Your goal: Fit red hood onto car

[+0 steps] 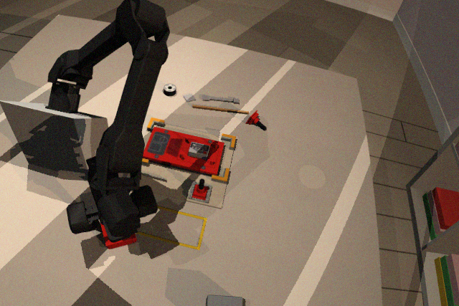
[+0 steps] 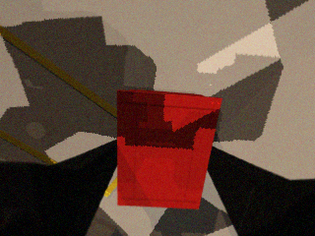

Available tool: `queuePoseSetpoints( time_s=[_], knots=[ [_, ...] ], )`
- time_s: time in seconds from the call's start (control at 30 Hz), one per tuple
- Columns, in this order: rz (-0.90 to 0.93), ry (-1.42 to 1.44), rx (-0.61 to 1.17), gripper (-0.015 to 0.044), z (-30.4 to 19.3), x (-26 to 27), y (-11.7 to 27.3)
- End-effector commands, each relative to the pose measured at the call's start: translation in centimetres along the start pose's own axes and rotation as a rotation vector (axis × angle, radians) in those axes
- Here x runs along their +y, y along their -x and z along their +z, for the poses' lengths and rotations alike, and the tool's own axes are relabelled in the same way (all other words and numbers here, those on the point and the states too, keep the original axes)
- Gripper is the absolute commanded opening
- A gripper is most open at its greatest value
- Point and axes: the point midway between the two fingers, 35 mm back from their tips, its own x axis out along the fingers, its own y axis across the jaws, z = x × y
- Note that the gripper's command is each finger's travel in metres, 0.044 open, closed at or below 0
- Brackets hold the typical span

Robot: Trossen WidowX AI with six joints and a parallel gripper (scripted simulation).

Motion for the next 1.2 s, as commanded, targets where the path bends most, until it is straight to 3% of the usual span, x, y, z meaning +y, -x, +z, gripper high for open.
queuePoseSetpoints(
  time_s=[0.0,0.37,1.17],
  knots=[
    [-0.002,0.001,0.000,0.0275,0.0,0.0,0.0],
    [0.000,0.000,-0.001,0.0000,0.0,0.0,1.1],
    [-0.003,-0.001,-0.003,0.0000,0.2,-0.1,8.0]
  ],
)
